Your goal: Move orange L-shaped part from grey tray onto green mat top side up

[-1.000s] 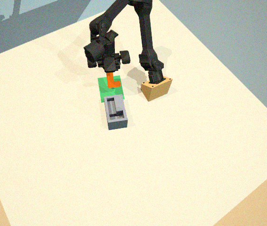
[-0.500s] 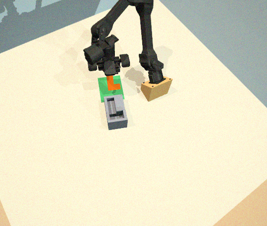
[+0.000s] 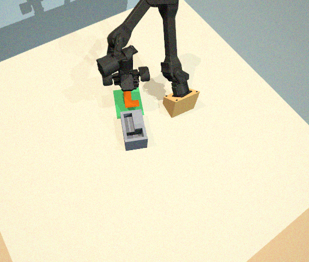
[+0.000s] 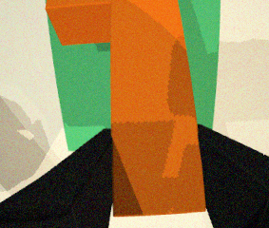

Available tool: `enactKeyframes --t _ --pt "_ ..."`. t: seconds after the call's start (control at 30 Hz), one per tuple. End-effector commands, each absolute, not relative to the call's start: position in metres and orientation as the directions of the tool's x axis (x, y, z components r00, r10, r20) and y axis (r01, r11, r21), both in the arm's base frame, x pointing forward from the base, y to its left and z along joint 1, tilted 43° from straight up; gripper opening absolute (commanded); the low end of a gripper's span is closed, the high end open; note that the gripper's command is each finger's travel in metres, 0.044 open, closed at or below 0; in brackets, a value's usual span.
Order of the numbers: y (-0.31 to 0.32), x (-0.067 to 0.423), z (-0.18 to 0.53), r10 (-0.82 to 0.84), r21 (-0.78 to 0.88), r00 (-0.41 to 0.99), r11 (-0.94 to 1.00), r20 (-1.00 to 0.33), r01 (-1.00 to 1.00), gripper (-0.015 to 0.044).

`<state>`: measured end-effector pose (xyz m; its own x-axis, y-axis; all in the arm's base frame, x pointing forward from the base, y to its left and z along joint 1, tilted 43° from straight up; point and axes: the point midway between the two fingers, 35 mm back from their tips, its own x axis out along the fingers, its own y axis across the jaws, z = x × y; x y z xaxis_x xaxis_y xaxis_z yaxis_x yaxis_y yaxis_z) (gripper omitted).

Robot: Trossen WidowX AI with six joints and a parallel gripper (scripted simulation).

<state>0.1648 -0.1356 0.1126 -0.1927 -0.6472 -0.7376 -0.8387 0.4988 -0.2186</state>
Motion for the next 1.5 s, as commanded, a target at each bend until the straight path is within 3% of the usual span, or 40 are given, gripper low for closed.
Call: enactKeyframes --t 0.0,1.03,1.47 --pt "-0.140 0.161 0.106 -0.650 -0.212 -0.199 0.497 -0.733 -0.842 0.0000" --pt "-0.146 0.160 0.100 -0.648 -0.215 -0.197 0.499 -0.736 -0.839 0.0000" --pt "-0.133 0.167 0.113 -0.643 -0.212 -0.195 0.499 -0.741 -0.840 0.0341"
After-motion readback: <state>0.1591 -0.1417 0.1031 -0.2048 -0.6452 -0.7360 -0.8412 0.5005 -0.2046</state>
